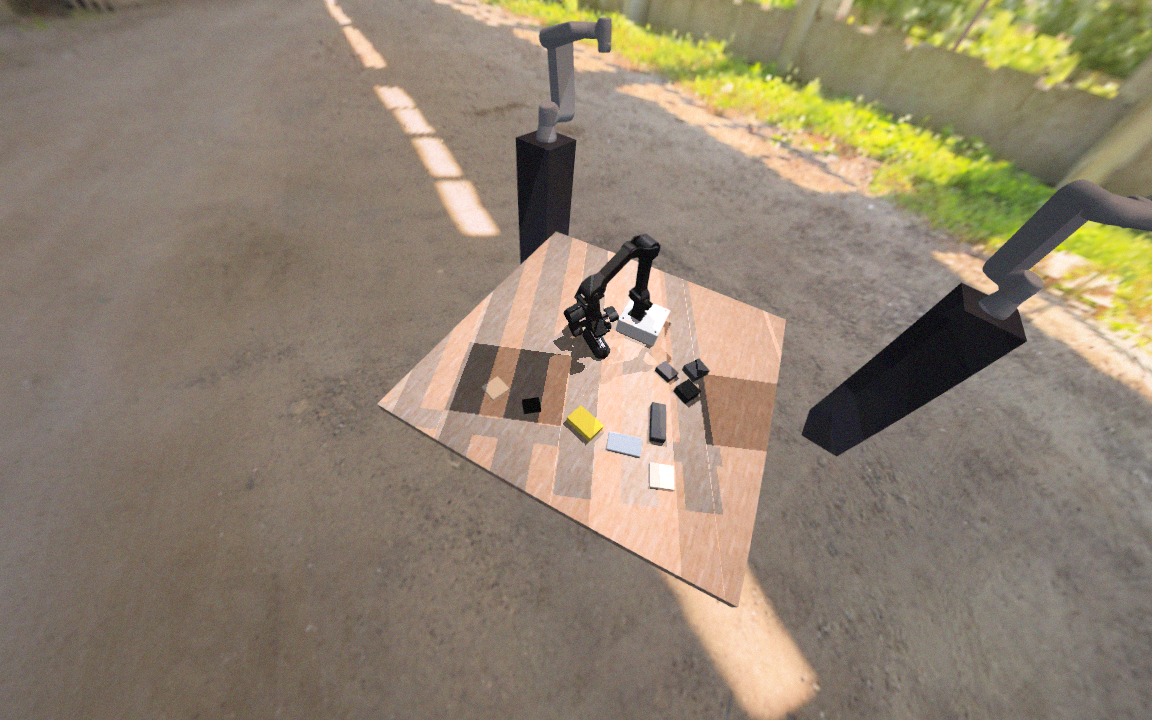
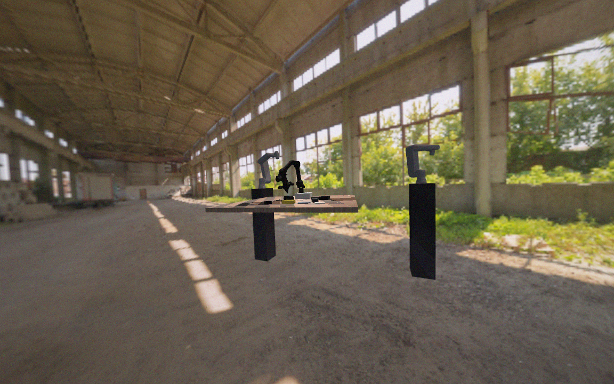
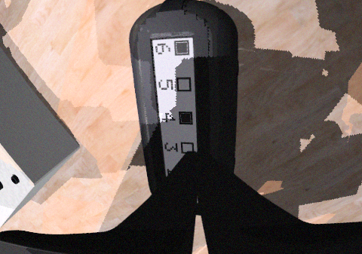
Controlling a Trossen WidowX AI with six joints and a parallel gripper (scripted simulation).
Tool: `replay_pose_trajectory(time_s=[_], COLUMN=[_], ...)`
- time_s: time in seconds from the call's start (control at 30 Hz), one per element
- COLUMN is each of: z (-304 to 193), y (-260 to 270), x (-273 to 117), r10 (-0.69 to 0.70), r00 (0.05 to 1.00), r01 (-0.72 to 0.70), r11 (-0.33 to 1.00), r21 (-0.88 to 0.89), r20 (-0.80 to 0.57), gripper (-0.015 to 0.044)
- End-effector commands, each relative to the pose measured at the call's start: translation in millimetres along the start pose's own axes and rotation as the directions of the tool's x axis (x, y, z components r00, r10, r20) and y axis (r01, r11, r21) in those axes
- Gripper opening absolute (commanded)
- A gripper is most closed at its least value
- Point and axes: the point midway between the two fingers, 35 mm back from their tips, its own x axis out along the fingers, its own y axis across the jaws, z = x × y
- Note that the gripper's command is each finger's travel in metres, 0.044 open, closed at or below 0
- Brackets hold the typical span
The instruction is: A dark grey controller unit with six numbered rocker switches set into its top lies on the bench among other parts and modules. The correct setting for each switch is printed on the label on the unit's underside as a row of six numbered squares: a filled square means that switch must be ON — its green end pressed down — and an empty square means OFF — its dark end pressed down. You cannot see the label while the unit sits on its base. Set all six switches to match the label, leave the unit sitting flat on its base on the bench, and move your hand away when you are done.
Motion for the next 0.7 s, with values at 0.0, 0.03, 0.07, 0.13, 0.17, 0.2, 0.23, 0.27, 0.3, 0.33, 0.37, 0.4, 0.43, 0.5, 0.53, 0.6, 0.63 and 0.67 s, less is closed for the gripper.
replay_pose_trajectory(time_s=[0.0,0.03,0.07,0.13,0.17,0.2,0.23,0.27,0.3,0.33,0.37,0.4,0.43,0.5,0.53,0.6,0.63,0.67], z=[0.8,0.8,0.9,1.1,1.2,1.3,1.4,1.5,1.5,1.6,1.7,1.8,1.9,2.1,2.1,2.3,2.4,2.5], y=[-2.0,-2.2,-2.5,-3.1,-3.3,-3.6,-3.9,-4.1,-4.4,-4.7,-5.0,-5.2,-5.5,-6.0,-6.3,-6.8,-7.1,-7.4], x=[-1.6,-2.1,-2.6,-3.7,-4.2,-4.7,-5.3,-5.8,-6.3,-6.8,-7.4,-7.9,-8.4,-9.5,-10.0,-11.0,-11.6,-12.1], r10=[0.025,0.029,0.034,0.042,0.047,0.051,0.055,0.060,0.064,0.068,0.073,0.077,0.081,0.090,0.094,0.103,0.107,0.111], r00=[1.000,1.000,0.999,0.999,0.999,0.999,0.998,0.998,0.998,0.998,0.997,0.997,0.997,0.996,0.996,0.995,0.994,0.994], r01=[-0.024,-0.027,-0.031,-0.037,-0.040,-0.042,-0.044,-0.045,-0.046,-0.047,-0.047,-0.047,-0.046,-0.042,-0.040,-0.033,-0.029,-0.024], r11=[0.971,0.957,0.939,0.896,0.871,0.843,0.812,0.779,0.743,0.706,0.666,0.624,0.580,0.488,0.440,0.340,0.288,0.236], r21=[-0.237,-0.289,-0.341,-0.442,-0.490,-0.537,-0.582,-0.626,-0.667,-0.707,-0.745,-0.780,-0.813,-0.872,-0.897,-0.940,-0.957,-0.972], r20=[0.002,0.002,0.002,0.002,0.002,0.002,0.002,0.002,0.002,0.002,0.002,0.002,0.002,0.002,0.002,0.002,0.002,0.002], gripper=[0.0000,0.0000,0.0000,0.0000,0.0000,0.0000,0.0000,0.0000,0.0000,0.0000,0.0000,0.0000,0.0000,0.0000,0.0000,0.0000,0.0000,0.0000])
